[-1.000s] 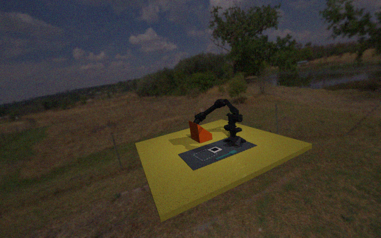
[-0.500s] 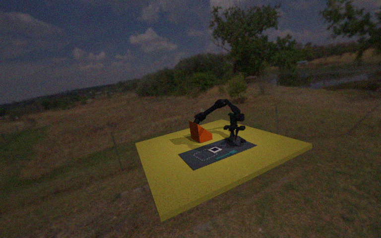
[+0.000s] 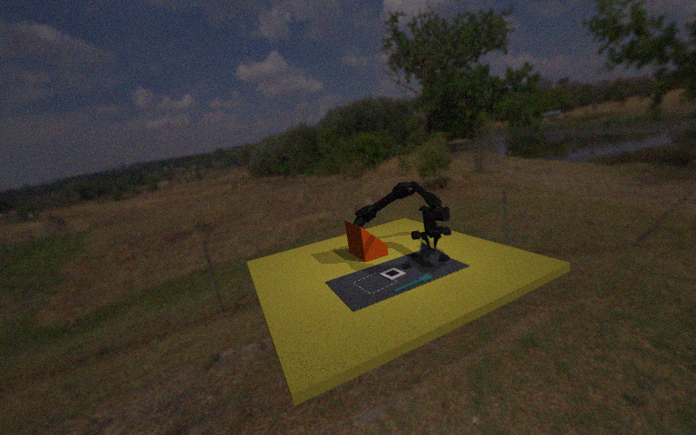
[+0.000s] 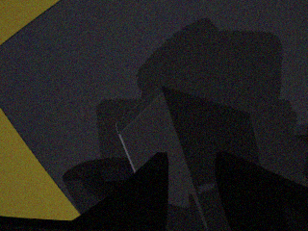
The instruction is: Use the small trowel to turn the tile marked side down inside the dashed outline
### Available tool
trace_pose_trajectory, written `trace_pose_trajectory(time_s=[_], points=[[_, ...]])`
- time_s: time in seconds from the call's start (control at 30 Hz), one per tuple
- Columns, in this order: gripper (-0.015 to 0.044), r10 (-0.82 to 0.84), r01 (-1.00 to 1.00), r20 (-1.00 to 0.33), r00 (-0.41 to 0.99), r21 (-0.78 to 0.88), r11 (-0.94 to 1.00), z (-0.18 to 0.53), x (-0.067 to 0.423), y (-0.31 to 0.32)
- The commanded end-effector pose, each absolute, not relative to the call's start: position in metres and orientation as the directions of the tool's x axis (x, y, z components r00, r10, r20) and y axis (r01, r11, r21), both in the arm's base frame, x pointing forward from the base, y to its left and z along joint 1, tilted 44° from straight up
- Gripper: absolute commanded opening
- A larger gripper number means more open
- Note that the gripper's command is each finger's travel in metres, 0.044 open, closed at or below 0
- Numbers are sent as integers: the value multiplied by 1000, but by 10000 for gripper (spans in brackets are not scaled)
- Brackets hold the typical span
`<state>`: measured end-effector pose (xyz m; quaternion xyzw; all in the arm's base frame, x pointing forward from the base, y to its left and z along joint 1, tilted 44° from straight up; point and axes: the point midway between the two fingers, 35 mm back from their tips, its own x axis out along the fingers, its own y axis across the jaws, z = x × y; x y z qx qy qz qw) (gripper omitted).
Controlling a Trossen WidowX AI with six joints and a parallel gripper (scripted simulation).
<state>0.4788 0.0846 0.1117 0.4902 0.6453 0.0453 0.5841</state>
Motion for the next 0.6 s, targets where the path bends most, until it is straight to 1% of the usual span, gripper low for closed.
trace_pose_trajectory(time_s=[0.0, 0.3, 0.57], points=[[100, 688, 447, -709, 155, 672, 591, 110, 481, 89], [100, 689, 154, -707, 158, 707, 690, 116, 485, 95], [100, 690, -120, -706, 161, 680, 723, 120, 488, 100]])
